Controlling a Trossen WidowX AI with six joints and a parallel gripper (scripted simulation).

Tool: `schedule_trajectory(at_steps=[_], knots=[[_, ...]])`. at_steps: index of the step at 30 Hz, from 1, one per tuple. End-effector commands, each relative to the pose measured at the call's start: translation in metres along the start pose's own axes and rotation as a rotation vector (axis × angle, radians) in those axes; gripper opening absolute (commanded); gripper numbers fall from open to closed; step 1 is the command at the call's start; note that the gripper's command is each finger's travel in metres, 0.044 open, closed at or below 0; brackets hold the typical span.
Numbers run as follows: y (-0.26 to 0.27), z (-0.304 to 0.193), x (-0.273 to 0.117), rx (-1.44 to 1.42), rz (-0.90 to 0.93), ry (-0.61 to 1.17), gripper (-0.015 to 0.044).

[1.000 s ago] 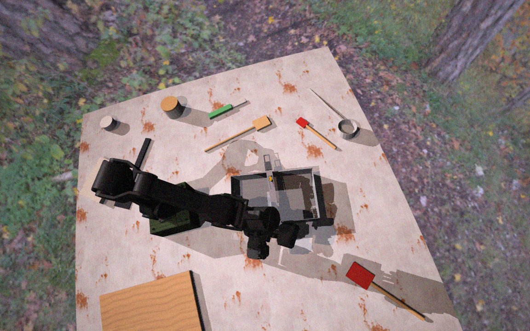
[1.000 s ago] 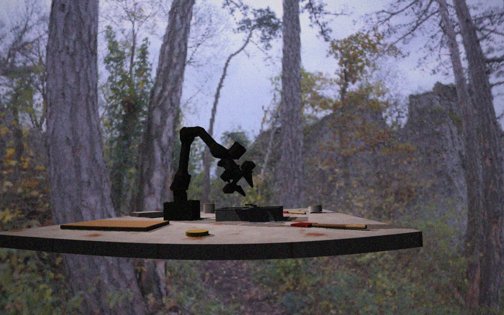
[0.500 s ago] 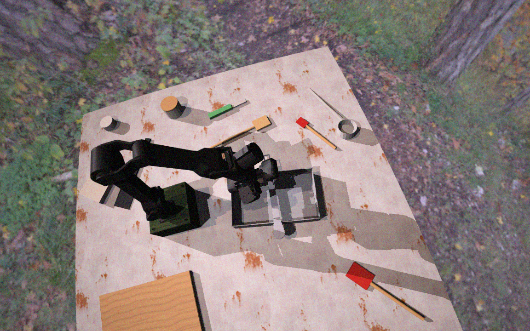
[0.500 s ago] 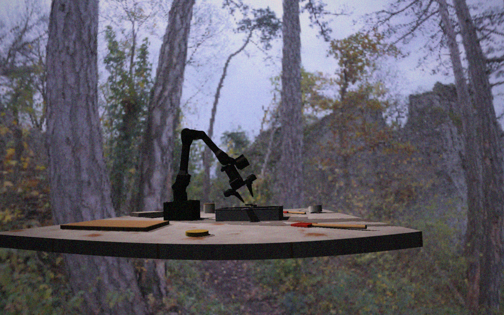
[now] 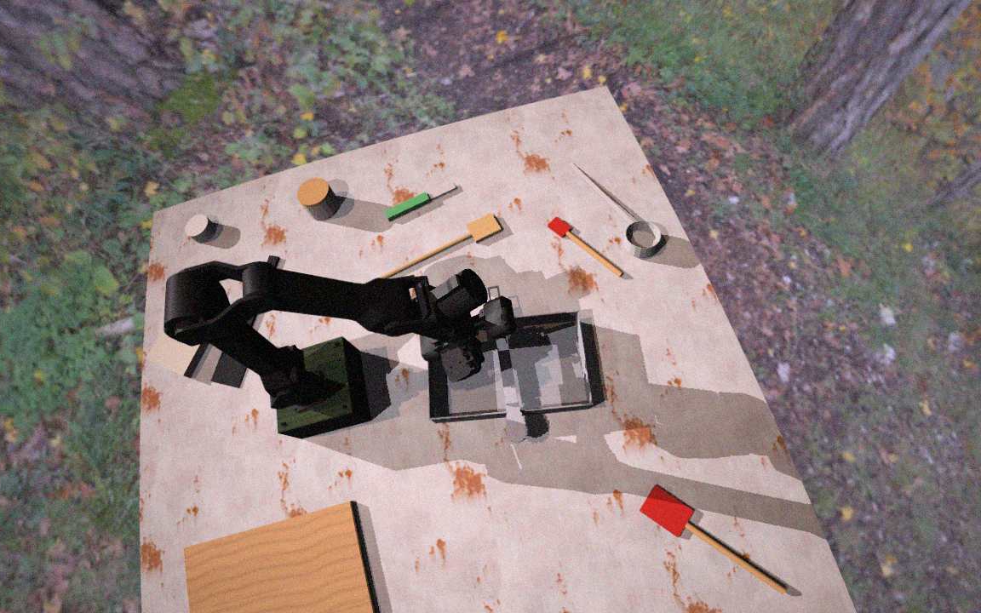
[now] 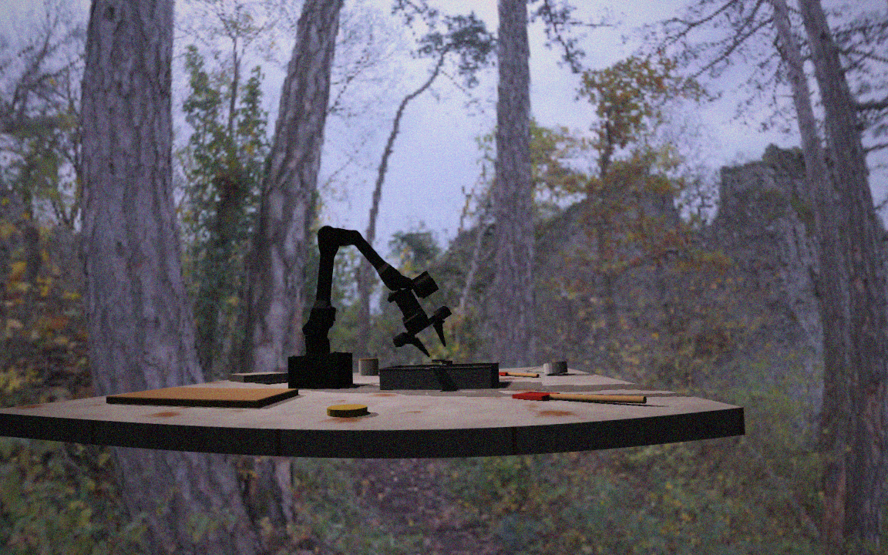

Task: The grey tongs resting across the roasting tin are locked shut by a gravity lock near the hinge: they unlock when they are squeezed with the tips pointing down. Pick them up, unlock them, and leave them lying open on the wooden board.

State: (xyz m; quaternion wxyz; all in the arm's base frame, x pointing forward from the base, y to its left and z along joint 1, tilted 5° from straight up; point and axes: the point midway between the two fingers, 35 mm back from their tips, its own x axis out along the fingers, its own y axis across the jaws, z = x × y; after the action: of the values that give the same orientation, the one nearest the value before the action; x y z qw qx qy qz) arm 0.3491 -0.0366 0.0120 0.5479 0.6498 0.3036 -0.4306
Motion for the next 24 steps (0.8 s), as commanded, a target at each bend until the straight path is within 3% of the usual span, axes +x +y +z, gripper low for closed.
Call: schedule_trajectory(at_steps=[1,24], knots=[[0.0,0.0,0.006,-0.004,-0.003,0.003,0.026],[0.002,-0.001,0.042,-0.004,-0.002,0.003,0.026]])
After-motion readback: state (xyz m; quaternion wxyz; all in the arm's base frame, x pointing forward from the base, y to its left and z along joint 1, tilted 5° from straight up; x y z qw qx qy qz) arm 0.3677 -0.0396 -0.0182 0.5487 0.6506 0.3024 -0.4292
